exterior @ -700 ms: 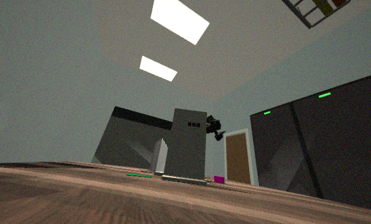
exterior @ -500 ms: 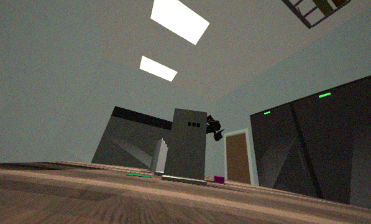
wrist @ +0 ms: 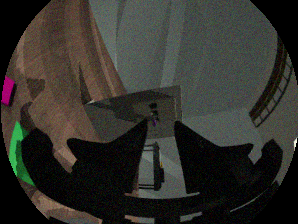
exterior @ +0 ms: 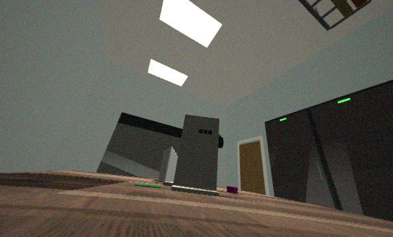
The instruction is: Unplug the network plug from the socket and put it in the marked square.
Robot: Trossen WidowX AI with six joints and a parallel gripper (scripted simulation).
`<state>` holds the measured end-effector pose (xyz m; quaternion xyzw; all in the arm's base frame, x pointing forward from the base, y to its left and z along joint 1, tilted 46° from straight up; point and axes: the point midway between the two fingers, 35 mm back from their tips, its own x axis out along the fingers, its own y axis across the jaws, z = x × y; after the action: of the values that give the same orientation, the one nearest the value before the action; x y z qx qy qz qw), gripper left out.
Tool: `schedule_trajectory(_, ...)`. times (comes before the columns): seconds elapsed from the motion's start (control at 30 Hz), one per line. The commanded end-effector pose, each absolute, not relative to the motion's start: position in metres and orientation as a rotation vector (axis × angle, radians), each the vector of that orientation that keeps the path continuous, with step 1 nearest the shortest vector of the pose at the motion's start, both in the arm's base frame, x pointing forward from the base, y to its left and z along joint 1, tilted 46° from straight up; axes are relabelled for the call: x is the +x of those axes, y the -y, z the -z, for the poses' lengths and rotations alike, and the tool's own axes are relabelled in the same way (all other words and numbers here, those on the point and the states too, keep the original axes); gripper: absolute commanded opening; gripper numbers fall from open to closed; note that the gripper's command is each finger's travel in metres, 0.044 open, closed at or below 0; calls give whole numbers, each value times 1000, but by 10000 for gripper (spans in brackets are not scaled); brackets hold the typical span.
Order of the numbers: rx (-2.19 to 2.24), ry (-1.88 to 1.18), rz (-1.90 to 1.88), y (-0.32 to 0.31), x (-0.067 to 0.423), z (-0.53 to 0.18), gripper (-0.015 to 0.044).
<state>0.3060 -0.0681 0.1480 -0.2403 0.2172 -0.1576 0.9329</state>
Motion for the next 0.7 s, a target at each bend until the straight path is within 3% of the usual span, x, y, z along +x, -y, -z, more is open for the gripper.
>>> schedule_trajectory(0.0,-618,-588,356,81,289,-109,156)
schedule_trajectory(0.3,-696,-676,371,89,276,-88,156)
schedule_trajectory(0.67,-696,-675,371,98,301,-83,156)
